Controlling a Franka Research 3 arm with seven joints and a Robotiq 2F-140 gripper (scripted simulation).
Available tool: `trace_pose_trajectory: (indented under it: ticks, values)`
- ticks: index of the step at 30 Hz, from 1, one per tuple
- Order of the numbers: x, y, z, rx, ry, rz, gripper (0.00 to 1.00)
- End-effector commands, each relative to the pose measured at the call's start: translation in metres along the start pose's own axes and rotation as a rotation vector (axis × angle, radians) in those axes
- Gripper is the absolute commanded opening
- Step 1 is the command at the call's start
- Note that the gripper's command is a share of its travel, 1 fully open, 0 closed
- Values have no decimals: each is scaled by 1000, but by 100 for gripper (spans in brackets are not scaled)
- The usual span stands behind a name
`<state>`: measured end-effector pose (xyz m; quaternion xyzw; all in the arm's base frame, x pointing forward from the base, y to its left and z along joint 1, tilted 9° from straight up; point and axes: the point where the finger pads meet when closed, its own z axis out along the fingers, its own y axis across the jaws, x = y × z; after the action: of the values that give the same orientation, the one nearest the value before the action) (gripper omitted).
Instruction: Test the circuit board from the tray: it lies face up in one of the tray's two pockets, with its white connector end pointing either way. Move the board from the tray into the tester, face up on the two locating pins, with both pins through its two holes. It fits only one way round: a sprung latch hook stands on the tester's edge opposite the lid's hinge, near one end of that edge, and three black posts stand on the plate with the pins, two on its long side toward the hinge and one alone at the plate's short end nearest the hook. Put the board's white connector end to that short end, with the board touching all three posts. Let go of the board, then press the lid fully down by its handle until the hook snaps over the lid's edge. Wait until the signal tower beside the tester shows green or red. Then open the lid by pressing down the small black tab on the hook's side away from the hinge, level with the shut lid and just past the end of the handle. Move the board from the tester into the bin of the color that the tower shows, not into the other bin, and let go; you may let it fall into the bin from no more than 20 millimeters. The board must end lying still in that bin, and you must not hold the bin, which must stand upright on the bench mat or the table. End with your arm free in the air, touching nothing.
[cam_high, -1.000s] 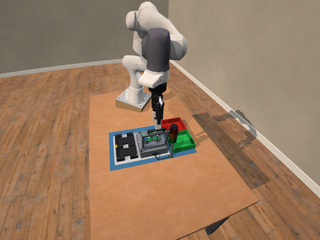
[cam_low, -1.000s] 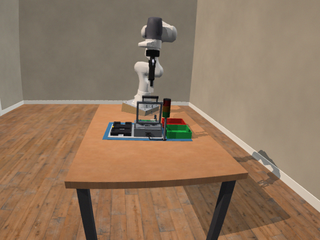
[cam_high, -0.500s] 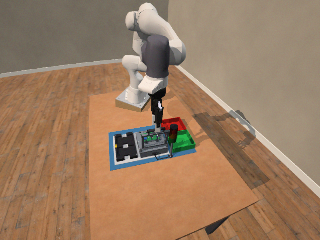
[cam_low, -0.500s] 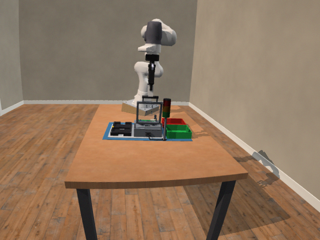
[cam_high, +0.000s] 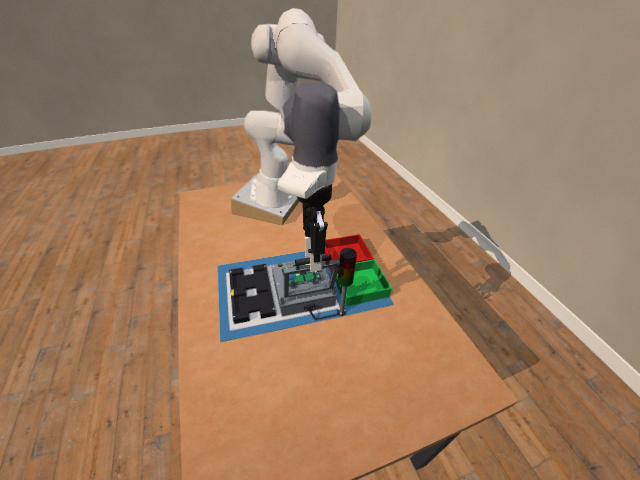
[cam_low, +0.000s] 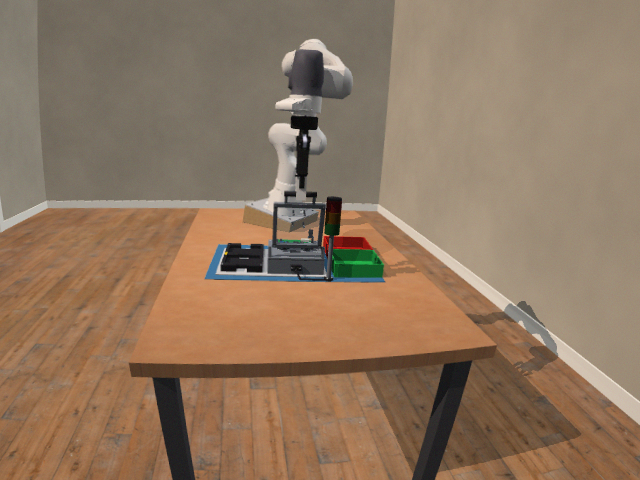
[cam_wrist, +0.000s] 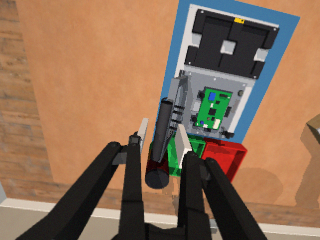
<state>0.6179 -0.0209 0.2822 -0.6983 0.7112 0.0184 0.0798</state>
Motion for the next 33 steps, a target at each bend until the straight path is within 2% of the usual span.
trace_pose_trajectory:
  ticks: [1,14,15,33]
  values:
    - [0,-2,0,6,4,0,30]
    - [0,-2,0,6,4,0,30]
    - [0,-2,0,6,4,0,0]
    - [0,-2,0,6,4,0,0]
